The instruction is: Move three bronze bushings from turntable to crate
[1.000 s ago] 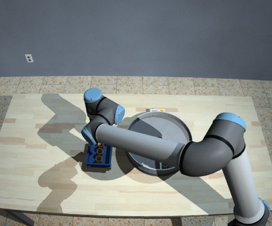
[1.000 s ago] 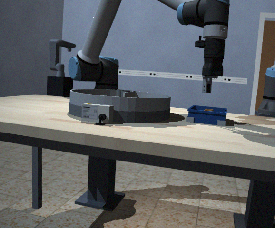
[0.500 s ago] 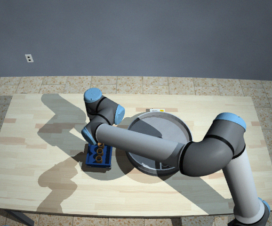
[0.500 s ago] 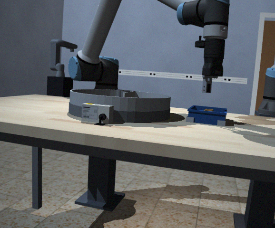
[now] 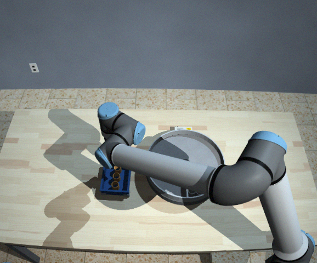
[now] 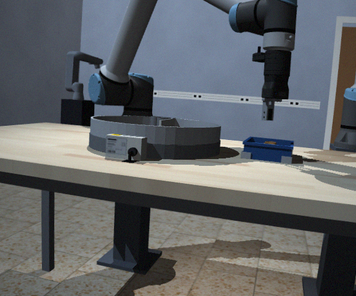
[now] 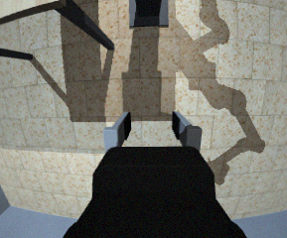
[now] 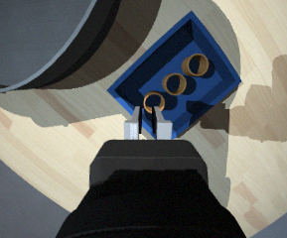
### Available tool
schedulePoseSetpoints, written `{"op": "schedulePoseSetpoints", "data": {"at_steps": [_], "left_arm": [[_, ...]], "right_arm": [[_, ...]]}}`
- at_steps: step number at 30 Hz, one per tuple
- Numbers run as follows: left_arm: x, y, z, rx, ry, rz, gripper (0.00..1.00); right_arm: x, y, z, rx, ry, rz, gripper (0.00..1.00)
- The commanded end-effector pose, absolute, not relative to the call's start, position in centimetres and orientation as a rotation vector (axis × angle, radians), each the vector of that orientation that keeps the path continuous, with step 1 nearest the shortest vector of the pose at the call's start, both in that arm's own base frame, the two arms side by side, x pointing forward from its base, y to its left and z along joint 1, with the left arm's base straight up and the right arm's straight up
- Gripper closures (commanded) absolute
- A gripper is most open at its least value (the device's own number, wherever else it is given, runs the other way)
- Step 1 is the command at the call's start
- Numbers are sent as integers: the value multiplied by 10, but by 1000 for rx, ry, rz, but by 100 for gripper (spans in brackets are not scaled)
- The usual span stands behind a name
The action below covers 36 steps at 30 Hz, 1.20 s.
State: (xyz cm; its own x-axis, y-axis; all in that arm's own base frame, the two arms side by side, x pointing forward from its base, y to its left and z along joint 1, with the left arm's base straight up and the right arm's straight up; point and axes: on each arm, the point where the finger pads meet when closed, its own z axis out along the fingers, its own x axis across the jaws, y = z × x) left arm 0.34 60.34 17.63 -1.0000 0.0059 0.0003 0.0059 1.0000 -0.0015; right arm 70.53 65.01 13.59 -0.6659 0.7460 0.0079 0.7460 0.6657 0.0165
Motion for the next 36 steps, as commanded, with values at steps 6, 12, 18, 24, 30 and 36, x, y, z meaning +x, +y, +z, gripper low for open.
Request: {"op": "schedulePoseSetpoints", "data": {"at_steps": [6, 12, 18, 24, 30, 36], "left_arm": [[4, 604, 177, -9, -3142, 0, 0], [4, 604, 177, -9, -3142, 0, 0], [4, 604, 177, -9, -3142, 0, 0], [4, 604, 177, -9, -3142, 0, 0], [4, 604, 177, -9, -3142, 0, 0], [4, 604, 177, -9, -3142, 0, 0]], "right_arm": [[706, 651, 137, -1284, -2867, -32, 62], [706, 651, 137, -1284, -2867, -32, 62], [706, 651, 137, -1284, -2867, -32, 62], [706, 651, 138, -1284, -2867, -32, 0], [706, 651, 199, -1284, -2867, -32, 0], [706, 651, 230, -1284, -2867, -32, 0]]}}
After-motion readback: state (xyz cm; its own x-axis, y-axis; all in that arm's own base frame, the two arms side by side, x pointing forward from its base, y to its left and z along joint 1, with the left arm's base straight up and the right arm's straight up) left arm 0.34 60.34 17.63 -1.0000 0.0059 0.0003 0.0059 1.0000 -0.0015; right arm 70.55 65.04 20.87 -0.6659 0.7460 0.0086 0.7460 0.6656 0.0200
